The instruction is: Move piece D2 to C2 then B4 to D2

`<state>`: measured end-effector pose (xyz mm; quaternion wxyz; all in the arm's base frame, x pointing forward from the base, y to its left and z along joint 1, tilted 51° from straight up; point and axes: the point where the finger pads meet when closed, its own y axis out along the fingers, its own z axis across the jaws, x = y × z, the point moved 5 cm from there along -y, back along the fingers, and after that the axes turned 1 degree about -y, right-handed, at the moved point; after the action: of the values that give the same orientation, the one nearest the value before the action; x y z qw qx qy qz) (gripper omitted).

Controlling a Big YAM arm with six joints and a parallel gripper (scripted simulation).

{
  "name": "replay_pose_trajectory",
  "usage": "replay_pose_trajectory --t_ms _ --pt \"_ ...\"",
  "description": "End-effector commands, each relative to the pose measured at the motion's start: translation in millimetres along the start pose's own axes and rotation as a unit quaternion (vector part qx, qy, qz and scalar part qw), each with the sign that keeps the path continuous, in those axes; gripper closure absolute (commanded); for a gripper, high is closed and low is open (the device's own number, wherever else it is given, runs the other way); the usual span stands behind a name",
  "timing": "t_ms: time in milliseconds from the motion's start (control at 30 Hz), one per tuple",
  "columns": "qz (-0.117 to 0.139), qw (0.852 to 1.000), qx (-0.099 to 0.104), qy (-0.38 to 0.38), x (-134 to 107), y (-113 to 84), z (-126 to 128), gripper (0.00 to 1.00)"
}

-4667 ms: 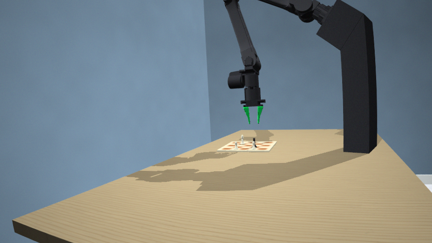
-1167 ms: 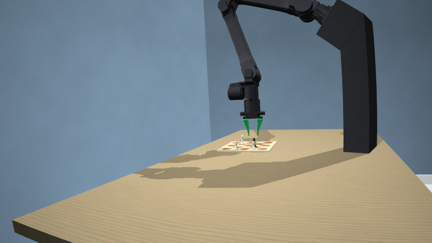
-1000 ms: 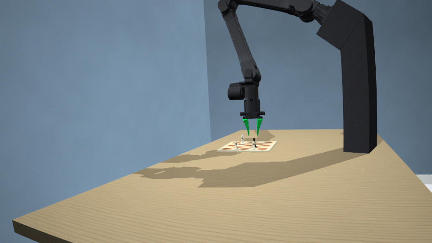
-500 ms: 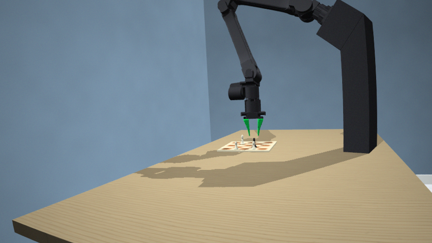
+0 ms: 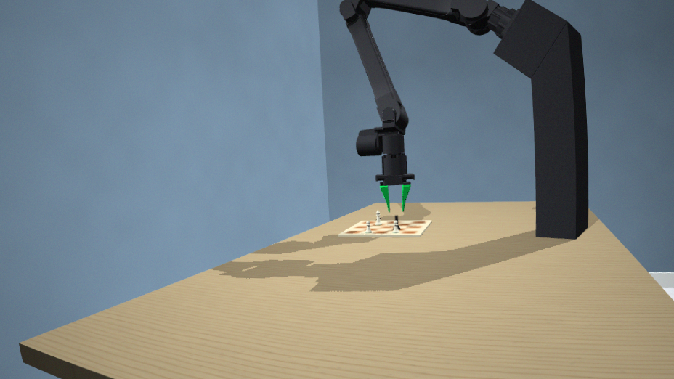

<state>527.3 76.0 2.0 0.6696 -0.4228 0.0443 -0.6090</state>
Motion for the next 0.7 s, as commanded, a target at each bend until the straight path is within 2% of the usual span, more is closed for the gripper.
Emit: replay_pose_trajectory --t_ms 0,667 --pt "-0.001 1.000 -0.006 0.004 -3.5 2.6 -9.6 0.65" --pt "-0.004 1.000 -0.001 0.006 1.0 6.9 -4.6 0.65"
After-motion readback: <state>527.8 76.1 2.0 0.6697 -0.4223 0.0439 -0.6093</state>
